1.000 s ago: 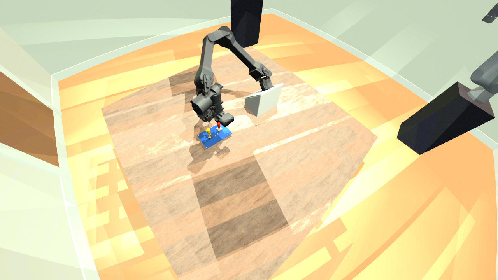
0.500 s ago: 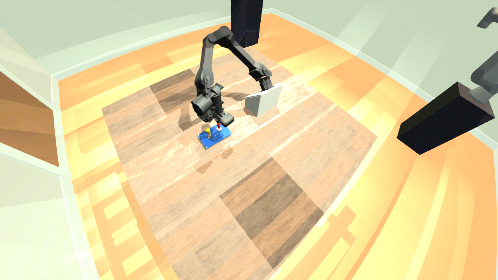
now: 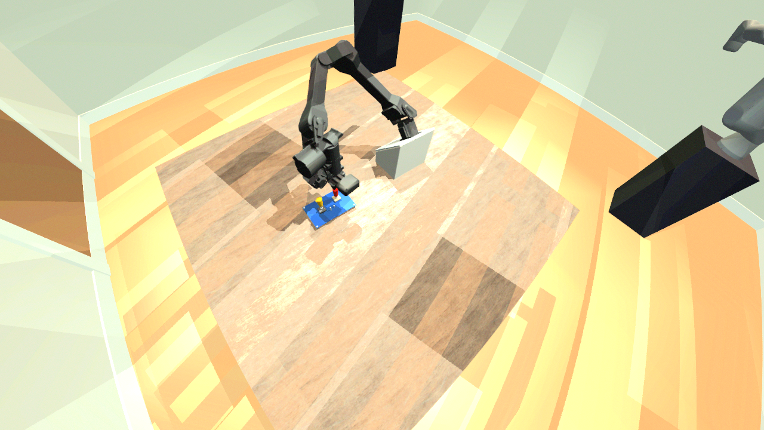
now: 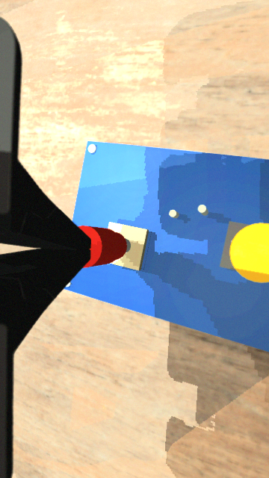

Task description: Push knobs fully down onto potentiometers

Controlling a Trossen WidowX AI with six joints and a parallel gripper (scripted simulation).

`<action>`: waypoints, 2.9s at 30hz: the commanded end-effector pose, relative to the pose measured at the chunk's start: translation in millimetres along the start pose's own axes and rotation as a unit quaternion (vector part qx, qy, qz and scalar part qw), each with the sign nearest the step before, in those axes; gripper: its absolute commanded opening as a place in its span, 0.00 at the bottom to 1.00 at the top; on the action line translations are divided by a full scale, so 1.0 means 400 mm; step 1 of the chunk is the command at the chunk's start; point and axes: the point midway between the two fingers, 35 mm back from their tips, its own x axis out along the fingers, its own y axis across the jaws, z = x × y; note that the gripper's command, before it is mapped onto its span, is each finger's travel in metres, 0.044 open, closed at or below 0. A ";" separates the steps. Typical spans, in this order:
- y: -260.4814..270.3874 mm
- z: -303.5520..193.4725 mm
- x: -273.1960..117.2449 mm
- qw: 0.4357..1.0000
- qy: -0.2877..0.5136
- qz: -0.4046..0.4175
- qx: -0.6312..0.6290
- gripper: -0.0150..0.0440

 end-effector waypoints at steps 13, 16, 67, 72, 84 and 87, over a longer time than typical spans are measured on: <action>0.002 -0.004 0.017 1.000 0.003 -0.003 -0.005 0.25; 0.002 -0.004 0.018 1.000 0.003 -0.003 -0.005 0.25; 0.002 -0.004 0.031 1.000 0.003 -0.003 -0.005 0.25; 0.002 -0.004 0.031 1.000 0.003 -0.003 -0.005 0.25; 0.002 -0.004 0.038 1.000 0.003 -0.003 -0.005 0.25; 0.002 -0.004 0.038 1.000 0.003 -0.003 -0.005 0.25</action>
